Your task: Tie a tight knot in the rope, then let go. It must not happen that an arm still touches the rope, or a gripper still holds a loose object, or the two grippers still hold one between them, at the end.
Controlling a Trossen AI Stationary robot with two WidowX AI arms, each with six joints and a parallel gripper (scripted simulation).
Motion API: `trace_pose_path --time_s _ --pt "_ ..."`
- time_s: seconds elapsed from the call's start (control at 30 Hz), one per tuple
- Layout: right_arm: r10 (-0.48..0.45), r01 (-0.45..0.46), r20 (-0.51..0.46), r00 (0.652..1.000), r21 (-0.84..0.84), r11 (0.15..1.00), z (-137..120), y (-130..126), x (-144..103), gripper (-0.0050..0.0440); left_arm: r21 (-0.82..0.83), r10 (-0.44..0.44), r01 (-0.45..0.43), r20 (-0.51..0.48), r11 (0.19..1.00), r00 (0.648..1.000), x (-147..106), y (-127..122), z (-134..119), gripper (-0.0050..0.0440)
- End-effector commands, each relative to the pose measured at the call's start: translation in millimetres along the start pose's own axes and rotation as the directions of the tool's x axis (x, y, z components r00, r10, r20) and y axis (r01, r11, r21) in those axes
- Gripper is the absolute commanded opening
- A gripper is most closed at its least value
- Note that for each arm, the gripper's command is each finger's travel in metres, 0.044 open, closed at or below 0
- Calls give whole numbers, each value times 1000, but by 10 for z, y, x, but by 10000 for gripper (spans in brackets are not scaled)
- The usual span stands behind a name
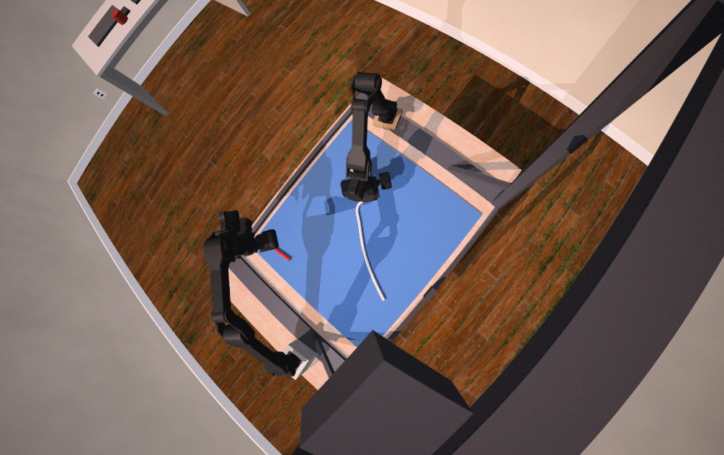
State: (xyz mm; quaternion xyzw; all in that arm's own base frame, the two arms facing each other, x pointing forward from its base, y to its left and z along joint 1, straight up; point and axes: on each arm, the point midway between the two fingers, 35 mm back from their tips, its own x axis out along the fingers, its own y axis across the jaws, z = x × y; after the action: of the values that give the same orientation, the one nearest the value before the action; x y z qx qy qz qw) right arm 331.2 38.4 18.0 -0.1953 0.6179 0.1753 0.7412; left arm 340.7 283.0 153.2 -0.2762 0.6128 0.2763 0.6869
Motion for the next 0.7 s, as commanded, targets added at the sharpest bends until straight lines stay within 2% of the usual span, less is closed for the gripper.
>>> trace_pose_path --time_s 0.0,0.67 --pt "-4 4 19 1000 0 1000 73 14 -48 45 -5 -9 9 43 1000 999 -169 -12 16 100" --pt "9 -9 25 1000 0 1000 327 190 -26 45 -5 -9 9 43 1000 999 -169 -12 16 100"
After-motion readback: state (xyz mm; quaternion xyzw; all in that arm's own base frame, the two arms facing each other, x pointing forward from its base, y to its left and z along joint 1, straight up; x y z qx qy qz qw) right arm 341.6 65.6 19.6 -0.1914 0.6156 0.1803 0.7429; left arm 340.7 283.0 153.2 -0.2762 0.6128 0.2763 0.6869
